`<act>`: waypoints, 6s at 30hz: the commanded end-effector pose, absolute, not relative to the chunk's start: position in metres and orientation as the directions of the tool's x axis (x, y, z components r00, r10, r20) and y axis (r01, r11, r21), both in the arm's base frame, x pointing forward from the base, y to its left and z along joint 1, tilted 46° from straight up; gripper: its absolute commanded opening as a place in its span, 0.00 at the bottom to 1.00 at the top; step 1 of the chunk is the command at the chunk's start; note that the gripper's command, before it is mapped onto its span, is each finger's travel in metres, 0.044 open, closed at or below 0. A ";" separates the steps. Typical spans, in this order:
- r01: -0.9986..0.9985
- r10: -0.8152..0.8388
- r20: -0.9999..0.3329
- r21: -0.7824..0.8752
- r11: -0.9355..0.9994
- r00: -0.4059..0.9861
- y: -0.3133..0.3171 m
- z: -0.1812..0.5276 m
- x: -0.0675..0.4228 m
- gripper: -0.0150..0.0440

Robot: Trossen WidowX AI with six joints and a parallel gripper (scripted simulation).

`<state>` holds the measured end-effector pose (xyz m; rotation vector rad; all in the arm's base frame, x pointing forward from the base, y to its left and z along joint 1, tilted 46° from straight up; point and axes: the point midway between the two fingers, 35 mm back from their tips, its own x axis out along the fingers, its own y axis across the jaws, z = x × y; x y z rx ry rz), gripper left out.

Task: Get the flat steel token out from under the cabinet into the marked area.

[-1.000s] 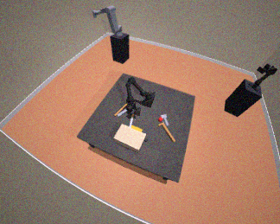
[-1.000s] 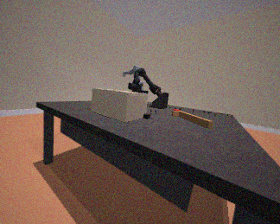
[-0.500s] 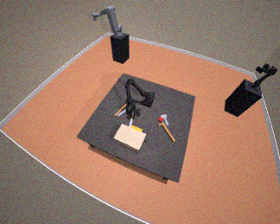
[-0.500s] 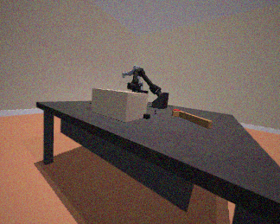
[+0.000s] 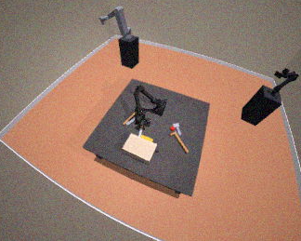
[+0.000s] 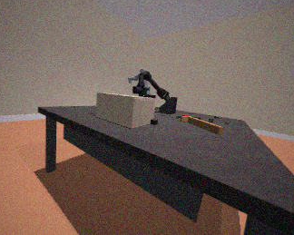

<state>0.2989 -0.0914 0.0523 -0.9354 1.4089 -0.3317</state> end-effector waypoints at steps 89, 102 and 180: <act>-0.314 -0.701 -0.687 -0.720 0.619 0.191 -0.056 0.045 0.395 0.25; -0.314 -0.701 -0.687 -0.720 0.620 0.192 -0.051 0.044 0.406 0.25; -0.314 -0.699 -0.689 -0.718 0.621 0.191 -0.013 -0.001 0.403 0.25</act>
